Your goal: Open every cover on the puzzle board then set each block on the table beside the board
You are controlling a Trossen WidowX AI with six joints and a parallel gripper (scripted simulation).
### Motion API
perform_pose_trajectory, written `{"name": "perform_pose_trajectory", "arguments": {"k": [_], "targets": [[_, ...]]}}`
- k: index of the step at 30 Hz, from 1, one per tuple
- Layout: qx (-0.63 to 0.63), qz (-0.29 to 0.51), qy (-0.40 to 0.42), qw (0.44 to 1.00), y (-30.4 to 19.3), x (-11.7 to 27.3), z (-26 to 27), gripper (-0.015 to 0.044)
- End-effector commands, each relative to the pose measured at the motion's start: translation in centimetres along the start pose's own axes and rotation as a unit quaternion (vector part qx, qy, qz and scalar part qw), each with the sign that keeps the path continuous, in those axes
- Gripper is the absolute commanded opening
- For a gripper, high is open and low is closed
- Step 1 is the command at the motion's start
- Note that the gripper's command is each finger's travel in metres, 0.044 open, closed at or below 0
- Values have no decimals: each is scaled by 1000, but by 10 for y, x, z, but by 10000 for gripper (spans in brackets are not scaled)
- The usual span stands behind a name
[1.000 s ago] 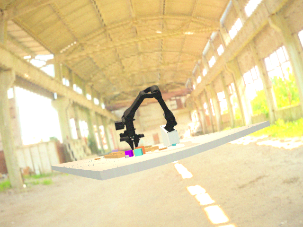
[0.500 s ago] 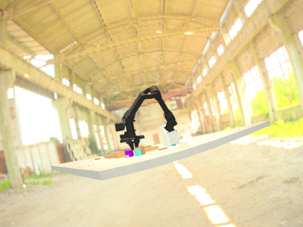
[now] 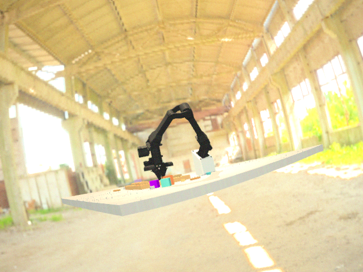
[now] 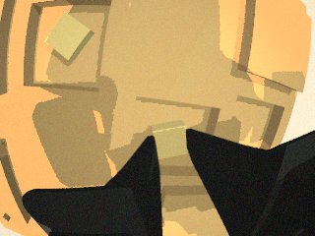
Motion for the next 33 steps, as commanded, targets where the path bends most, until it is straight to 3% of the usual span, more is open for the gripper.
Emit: {"name": "perform_pose_trajectory", "arguments": {"k": [1,33], "targets": [[0,0,0,1000,0,3,0,80],[-3,1,-2,1000,1,44,0,80]]}}
Point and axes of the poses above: the point midway between the two fingers, 35 mm back from their tips, its own x axis back along the fingers, its own z axis across the jaws, y = z × x, the point moved 8 cm from there along x, back along the fingers, and after that the axes turned 9 degrees about -x, right-handed, at the moved point
